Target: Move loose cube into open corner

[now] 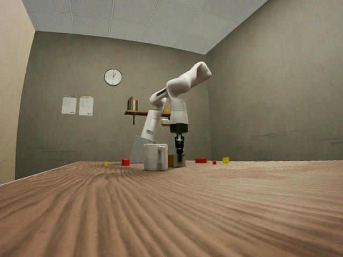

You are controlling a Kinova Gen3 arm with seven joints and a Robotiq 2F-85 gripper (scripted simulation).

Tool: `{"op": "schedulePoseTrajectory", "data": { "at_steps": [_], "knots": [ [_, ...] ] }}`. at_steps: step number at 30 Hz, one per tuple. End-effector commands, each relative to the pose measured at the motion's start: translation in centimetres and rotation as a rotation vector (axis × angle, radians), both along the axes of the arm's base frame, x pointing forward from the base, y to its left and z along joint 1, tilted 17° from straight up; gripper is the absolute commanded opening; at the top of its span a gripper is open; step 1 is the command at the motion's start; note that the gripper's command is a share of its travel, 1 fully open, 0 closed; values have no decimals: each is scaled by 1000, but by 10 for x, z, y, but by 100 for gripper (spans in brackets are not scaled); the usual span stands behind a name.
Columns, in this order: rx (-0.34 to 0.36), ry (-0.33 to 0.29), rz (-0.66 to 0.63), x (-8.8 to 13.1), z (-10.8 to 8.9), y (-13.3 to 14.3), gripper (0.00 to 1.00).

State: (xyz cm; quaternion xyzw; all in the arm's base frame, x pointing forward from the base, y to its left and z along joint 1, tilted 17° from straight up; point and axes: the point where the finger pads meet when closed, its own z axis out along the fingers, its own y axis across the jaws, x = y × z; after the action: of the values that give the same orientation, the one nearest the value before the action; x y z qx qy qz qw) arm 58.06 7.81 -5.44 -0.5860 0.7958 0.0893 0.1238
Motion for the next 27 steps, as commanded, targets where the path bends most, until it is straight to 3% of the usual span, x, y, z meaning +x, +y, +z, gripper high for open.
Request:
{"op": "schedulePoseTrajectory", "data": {
  "at_steps": [1, 27],
  "knots": [
    [-1, -9, 3, 0, 1, 1, 10],
    [-1, -9, 3, -10, 1, 4, 10]
  ]
}}
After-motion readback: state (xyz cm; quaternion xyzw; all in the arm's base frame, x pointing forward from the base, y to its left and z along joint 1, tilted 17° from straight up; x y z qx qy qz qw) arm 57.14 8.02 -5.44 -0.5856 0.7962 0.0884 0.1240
